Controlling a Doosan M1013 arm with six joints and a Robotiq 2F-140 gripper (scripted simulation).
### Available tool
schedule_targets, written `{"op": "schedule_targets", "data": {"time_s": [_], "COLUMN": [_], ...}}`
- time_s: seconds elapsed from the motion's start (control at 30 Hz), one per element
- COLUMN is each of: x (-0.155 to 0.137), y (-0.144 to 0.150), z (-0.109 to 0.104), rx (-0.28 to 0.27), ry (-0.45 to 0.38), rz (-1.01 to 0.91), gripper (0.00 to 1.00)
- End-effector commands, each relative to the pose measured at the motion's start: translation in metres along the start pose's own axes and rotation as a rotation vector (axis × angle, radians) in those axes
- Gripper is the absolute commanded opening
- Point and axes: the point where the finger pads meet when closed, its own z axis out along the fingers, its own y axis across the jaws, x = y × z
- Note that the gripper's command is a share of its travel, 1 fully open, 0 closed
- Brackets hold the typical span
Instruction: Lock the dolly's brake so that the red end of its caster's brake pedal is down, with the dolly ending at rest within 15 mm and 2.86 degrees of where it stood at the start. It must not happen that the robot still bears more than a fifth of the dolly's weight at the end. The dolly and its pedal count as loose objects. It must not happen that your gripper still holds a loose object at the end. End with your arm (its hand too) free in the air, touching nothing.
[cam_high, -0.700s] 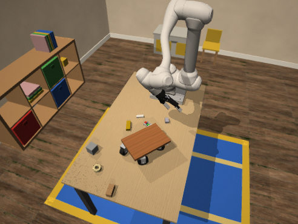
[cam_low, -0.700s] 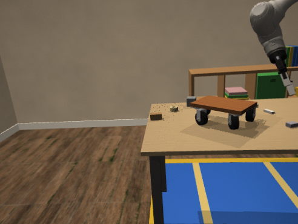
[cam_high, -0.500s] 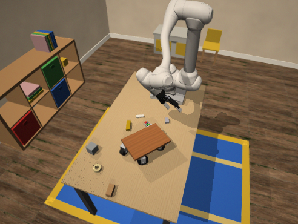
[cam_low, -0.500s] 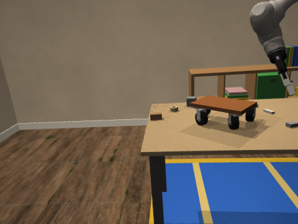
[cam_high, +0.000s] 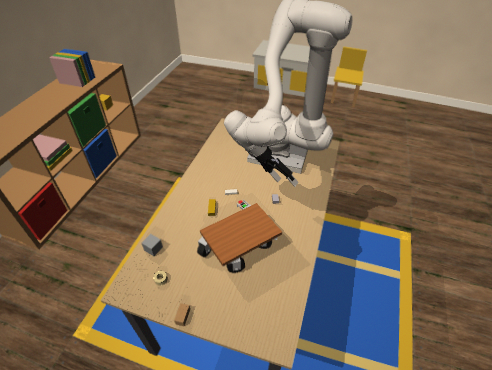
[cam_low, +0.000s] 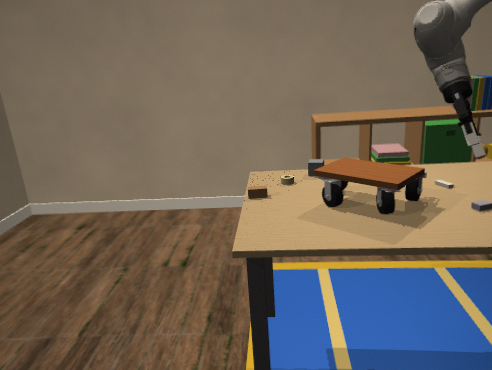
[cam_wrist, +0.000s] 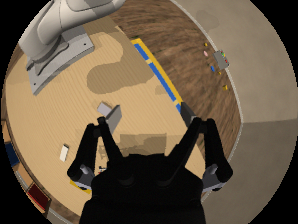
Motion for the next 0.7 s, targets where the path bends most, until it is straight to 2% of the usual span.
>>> {"op": "schedule_targets", "data": {"time_s": [0.0, 0.03, 0.1, 0.13, 0.17, 0.2, 0.23, 0.27, 0.3, 0.33, 0.4, 0.43, 0.5, 0.67], "x": [-0.037, -0.052, -0.056, -0.076, -0.076, -0.095, -0.095, -0.110, -0.110, -0.121, -0.121, -0.129, -0.132, -0.135], "y": [-0.024, -0.034, -0.037, -0.049, -0.049, -0.062, -0.062, -0.072, -0.072, -0.080, -0.080, -0.084, -0.086, -0.090], "z": [-0.039, -0.056, -0.060, -0.082, -0.082, -0.101, -0.101, -0.117, -0.117, -0.129, -0.129, -0.137, -0.141, -0.135], "rx": [0.134, 0.206, 0.206, 0.279, 0.279, 0.349, 0.349, 0.406, 0.406, 0.449, 0.449, 0.475, 0.489, 0.490], "ry": [-0.125, -0.190, -0.190, -0.256, -0.256, -0.316, -0.316, -0.368, -0.368, -0.405, -0.405, -0.430, -0.442, -0.441], "rz": [0.022, 0.033, 0.033, 0.044, 0.044, 0.054, 0.054, 0.063, 0.063, 0.069, 0.069, 0.073, 0.074, 0.075], "gripper": [0.00, 0.00, 0.00, 0.00, 0.00, 0.00, 0.00, 0.00, 0.00, 0.00, 0.00, 0.00, 0.00, 0.00]}}
